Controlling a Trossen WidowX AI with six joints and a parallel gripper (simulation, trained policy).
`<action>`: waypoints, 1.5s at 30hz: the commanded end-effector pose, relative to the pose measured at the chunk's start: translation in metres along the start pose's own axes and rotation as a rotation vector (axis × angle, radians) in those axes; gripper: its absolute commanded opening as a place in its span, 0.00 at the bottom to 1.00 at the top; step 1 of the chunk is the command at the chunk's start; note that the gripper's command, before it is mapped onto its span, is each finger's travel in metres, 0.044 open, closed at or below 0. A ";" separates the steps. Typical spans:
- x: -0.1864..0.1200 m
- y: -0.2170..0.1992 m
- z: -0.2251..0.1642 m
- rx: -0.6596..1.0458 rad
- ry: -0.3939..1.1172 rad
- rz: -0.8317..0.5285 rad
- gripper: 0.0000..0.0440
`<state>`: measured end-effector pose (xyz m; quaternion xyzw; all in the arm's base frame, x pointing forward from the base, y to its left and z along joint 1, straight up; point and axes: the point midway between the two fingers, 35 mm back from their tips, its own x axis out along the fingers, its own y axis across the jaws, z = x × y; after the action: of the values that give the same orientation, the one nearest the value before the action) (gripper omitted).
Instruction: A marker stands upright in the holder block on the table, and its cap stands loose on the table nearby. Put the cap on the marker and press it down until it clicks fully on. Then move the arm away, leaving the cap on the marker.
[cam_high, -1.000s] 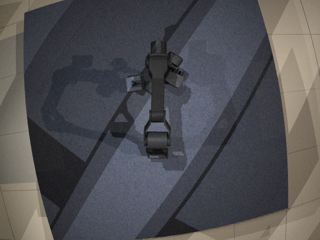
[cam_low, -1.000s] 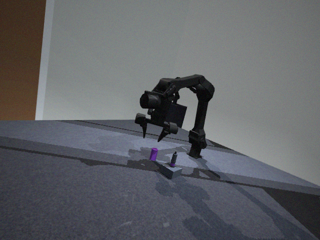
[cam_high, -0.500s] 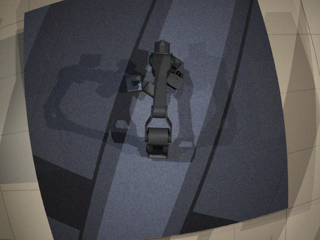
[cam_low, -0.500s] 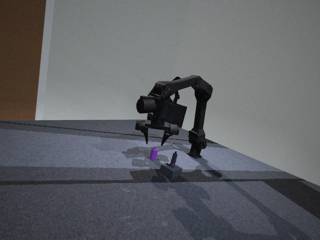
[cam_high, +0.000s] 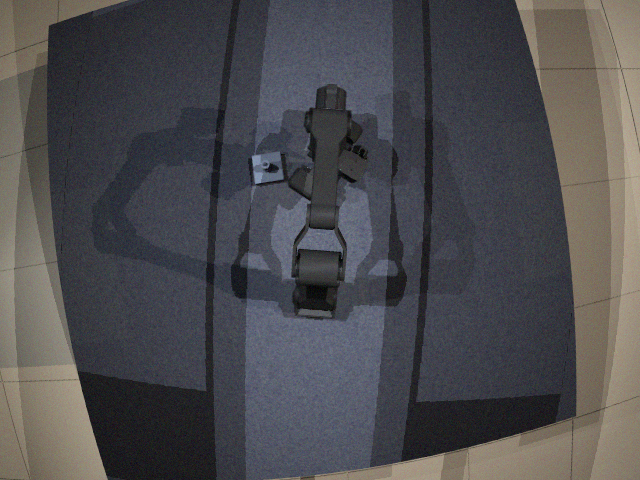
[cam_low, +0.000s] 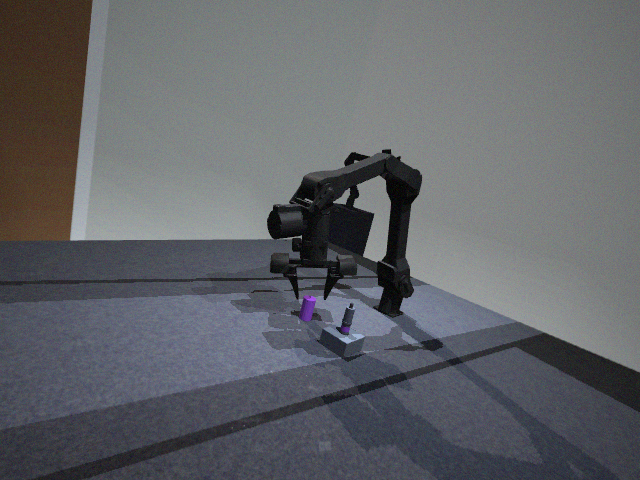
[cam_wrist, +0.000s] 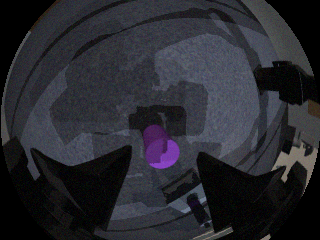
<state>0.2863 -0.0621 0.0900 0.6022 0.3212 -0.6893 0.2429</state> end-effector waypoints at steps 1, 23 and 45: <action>0.012 -0.002 0.001 -0.018 0.001 -0.026 0.64; 0.015 0.003 0.001 -0.102 -0.010 0.040 0.14; -0.057 -0.021 -0.044 -0.170 0.060 0.162 0.12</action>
<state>0.3060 -0.0291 0.1355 0.6164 0.3369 -0.6271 0.3366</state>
